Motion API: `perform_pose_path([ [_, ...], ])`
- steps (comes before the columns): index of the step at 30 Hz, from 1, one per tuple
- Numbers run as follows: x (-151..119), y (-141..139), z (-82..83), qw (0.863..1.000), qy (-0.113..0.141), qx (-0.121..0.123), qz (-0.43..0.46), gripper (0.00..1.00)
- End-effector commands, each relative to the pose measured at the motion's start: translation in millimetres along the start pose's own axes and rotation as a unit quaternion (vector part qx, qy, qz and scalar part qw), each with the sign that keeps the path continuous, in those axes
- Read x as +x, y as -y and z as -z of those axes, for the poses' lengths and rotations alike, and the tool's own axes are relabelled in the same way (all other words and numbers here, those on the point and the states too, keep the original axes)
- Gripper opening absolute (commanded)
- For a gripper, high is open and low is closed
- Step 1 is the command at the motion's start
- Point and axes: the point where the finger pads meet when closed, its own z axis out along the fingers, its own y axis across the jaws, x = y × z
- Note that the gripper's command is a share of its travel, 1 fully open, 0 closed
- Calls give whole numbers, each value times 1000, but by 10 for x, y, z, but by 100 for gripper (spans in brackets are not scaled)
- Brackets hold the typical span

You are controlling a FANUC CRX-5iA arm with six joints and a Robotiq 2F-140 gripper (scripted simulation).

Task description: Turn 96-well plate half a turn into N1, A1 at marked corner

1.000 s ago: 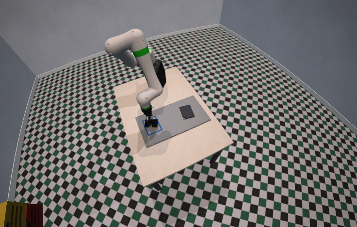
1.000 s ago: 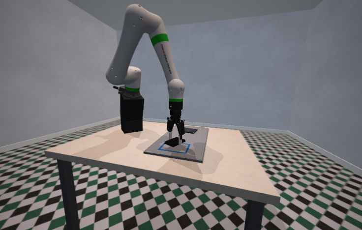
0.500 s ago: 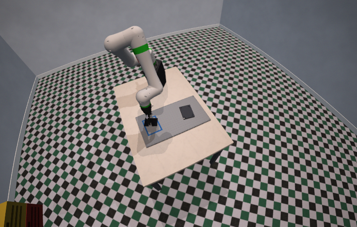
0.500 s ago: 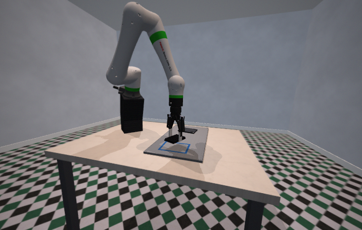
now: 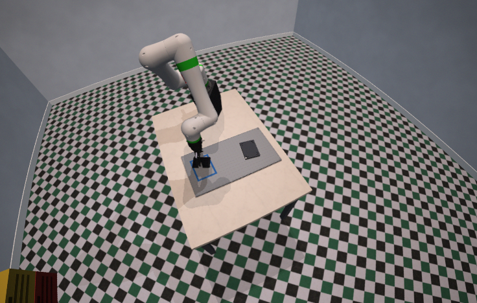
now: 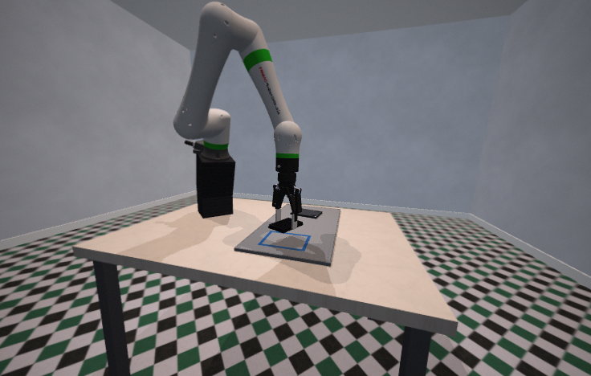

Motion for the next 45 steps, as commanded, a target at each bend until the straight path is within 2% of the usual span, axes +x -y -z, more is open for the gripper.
perform_pose_path([
  [1, 0, 2, 1, 1000, 0, 0, 0, 0],
  [7, 0, 2, 1, 1000, 0, 0, 0, 0],
  [15, -245, -102, 9, 991, 0, 0, 133, 0],
  [22, -460, -193, 17, 969, 0, 0, 247, 0],
  [24, -460, -193, 17, 969, 0, 0, 247, 0],
  [25, -491, -206, 18, 965, 0, 0, 264, 0],
  [30, -644, -271, 23, 939, 0, 0, 343, 0],
  [36, -828, -349, 29, 900, 0, 0, 435, 0],
  [37, -859, -362, 30, 897, 0, 0, 441, 0],
  [45, -1043, -440, 36, 897, 0, 0, 441, 0],
])
